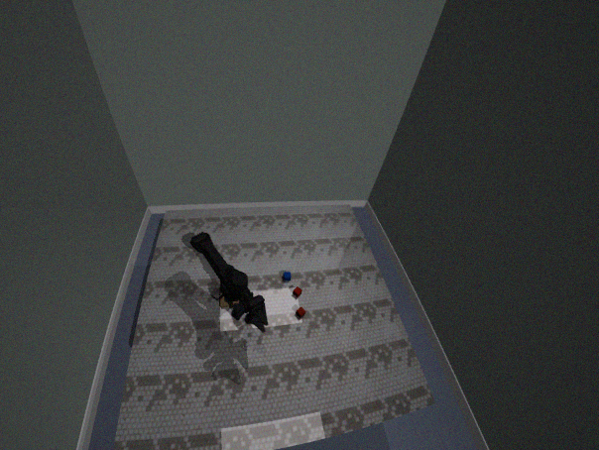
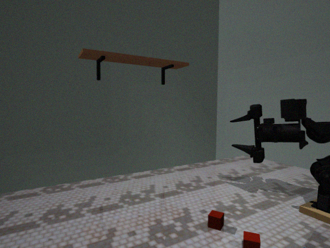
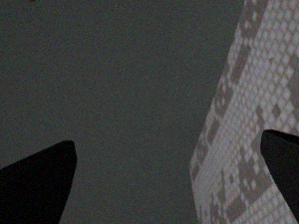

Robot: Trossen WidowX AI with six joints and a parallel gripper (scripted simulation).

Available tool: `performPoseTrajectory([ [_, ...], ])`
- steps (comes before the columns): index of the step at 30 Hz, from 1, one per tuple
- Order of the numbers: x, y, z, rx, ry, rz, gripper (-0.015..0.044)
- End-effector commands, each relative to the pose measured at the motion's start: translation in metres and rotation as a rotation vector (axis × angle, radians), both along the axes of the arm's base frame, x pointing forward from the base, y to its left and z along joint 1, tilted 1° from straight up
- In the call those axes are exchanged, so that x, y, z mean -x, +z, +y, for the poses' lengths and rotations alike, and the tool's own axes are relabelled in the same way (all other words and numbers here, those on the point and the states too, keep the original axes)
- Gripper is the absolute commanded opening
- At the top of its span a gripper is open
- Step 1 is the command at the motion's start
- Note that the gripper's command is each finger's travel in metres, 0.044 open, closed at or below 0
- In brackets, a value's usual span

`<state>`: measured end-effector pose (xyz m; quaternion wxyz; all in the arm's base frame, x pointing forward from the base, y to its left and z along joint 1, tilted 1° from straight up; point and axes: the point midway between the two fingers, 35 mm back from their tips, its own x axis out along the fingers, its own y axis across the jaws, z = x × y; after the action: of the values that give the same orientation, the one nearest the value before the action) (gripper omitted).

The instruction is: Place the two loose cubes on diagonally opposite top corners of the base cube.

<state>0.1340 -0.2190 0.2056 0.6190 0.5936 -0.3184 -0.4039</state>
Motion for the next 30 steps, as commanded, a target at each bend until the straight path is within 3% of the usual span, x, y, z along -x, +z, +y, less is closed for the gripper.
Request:
performPoseTrajectory([
  [1,-0.001,0.0,0.0,-0.003,0.004,0.005,0.0374],
  [5,-0.022,-0.001,0.003,-0.062,0.084,0.105,0.0269],
  [6,-0.028,-0.002,0.004,-0.079,0.109,0.135,0.0265],
  [30,-0.157,-0.03,0.089,-0.334,0.777,0.908,0.0265],
])
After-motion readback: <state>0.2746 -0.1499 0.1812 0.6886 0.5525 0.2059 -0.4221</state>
